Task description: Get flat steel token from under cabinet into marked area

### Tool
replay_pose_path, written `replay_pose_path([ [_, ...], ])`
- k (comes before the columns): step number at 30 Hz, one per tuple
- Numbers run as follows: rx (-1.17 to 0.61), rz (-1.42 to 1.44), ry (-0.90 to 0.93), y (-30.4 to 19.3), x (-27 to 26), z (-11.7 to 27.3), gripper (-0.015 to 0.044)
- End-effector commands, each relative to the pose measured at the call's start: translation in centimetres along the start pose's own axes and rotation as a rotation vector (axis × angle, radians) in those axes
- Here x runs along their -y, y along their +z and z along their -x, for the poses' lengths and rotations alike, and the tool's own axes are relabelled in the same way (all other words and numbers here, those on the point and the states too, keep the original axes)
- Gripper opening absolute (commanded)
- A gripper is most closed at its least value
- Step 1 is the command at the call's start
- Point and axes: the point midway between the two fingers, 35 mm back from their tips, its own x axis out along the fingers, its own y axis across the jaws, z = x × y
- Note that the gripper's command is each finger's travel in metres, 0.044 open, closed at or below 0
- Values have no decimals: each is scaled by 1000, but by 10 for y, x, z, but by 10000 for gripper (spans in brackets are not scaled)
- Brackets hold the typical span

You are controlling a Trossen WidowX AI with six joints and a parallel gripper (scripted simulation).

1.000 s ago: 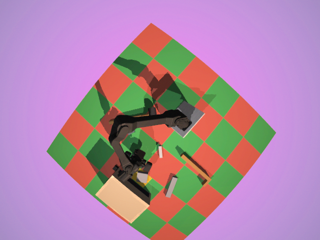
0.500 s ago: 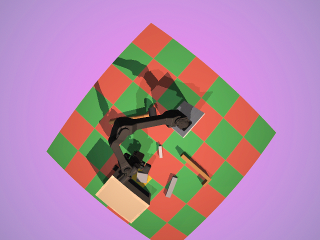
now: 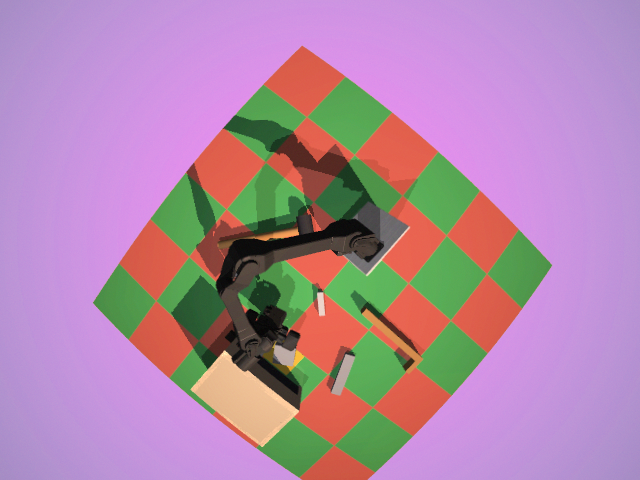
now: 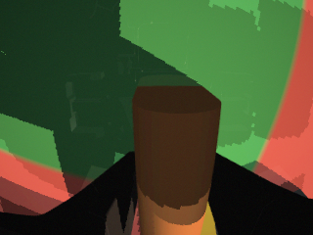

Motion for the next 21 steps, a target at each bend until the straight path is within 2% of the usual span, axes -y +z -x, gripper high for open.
replay_pose_path([
  [1, -10, -13, 0, -8, -2, 0, 0],
  [21, -11, -13, 0, -17, 6, -1, 0],
])
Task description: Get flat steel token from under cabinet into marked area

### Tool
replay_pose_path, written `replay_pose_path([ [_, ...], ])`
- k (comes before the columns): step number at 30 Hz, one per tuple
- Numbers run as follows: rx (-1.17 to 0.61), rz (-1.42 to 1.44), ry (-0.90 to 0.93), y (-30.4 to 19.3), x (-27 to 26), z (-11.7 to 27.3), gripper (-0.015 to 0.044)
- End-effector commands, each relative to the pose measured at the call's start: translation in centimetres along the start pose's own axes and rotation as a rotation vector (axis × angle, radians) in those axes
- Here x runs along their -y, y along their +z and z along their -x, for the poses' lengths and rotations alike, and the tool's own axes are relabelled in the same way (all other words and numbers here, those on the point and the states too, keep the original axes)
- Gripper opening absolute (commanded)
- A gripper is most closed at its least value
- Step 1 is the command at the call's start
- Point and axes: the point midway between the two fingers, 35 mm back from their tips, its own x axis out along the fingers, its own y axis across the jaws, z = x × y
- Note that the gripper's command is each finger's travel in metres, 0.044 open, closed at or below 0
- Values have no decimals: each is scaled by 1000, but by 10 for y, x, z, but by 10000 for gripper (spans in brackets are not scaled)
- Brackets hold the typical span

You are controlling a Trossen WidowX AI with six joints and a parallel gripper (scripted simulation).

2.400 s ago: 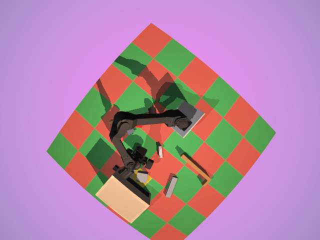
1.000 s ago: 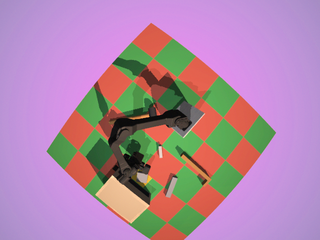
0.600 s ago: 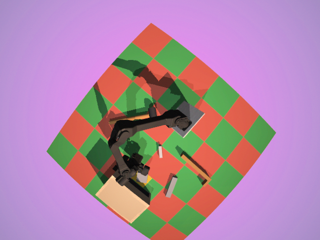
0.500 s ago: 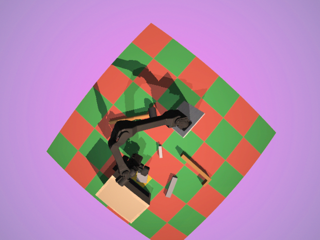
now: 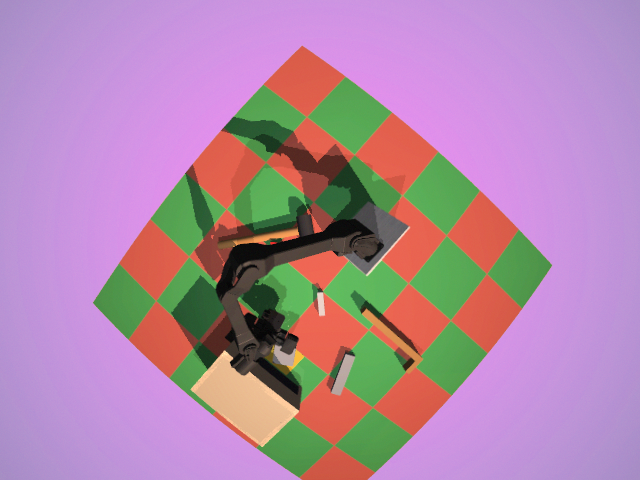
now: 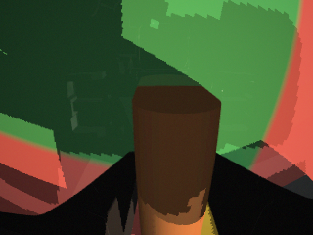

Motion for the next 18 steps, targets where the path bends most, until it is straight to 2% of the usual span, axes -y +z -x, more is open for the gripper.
replay_pose_path([
  [1, -11, -12, -5, -4, 8, -1, 0],
  [18, -11, -12, -6, -4, 23, 0, 0],
])
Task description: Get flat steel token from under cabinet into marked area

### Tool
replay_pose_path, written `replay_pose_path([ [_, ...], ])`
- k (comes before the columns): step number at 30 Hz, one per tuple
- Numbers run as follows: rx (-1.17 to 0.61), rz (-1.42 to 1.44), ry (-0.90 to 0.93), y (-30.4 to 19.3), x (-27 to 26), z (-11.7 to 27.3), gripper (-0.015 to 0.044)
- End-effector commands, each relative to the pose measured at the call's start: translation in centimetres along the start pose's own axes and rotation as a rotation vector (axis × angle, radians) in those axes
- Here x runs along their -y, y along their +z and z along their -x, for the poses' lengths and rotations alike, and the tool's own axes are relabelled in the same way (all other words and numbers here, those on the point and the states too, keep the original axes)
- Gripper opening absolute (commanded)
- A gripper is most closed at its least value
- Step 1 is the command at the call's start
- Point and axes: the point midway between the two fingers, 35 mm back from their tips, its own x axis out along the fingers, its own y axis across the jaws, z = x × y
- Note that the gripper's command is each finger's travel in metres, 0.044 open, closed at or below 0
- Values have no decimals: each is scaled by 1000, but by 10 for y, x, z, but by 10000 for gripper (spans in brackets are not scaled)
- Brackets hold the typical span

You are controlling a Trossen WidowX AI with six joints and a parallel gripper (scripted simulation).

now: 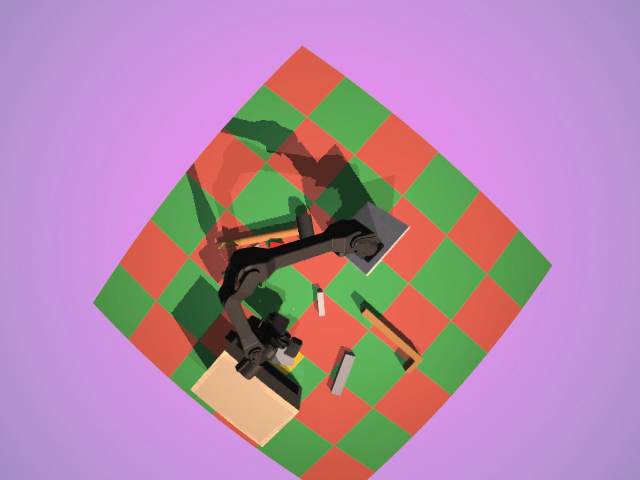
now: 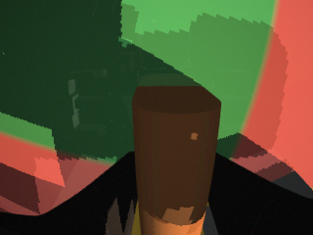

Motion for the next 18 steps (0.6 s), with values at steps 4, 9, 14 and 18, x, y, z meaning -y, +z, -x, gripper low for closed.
replay_pose_path([
  [4, -1, 2, -11, 1, 7, -1, 0],
  [9, -1, 2, -11, 2, 7, -1, 0],
  [14, 0, 2, -11, 5, 6, -1, 0],
  [18, 0, 2, -11, 9, 6, -1, 0],
])
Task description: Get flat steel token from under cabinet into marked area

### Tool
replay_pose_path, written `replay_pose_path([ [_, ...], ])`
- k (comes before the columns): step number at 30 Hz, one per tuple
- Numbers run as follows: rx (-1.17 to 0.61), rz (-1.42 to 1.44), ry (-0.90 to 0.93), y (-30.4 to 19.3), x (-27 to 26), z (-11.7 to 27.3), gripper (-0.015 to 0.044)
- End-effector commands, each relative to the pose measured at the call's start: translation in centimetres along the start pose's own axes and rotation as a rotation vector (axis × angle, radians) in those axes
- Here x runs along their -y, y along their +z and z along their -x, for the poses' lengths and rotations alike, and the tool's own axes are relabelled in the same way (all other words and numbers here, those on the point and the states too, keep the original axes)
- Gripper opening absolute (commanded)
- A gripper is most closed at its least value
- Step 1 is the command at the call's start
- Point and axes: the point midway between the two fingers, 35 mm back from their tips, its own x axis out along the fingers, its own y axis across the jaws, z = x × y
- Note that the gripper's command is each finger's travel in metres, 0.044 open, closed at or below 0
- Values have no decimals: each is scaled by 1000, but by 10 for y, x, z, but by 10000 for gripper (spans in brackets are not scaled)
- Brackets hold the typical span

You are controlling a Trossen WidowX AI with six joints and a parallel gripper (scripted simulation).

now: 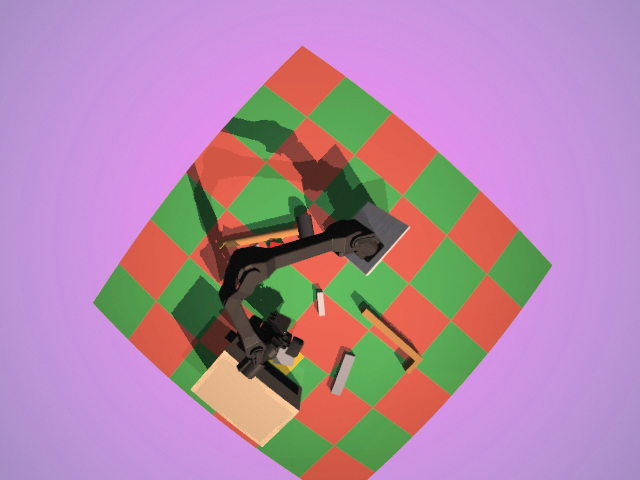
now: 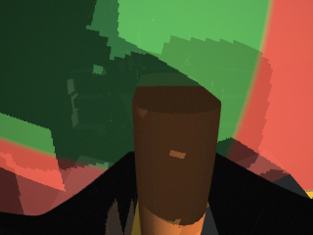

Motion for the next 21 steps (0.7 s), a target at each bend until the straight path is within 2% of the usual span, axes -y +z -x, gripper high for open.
replay_pose_path([
  [1, 5, 7, -7, 7, 2, -1, 0],
  [21, 6, 8, -7, 25, 0, -1, 0],
])
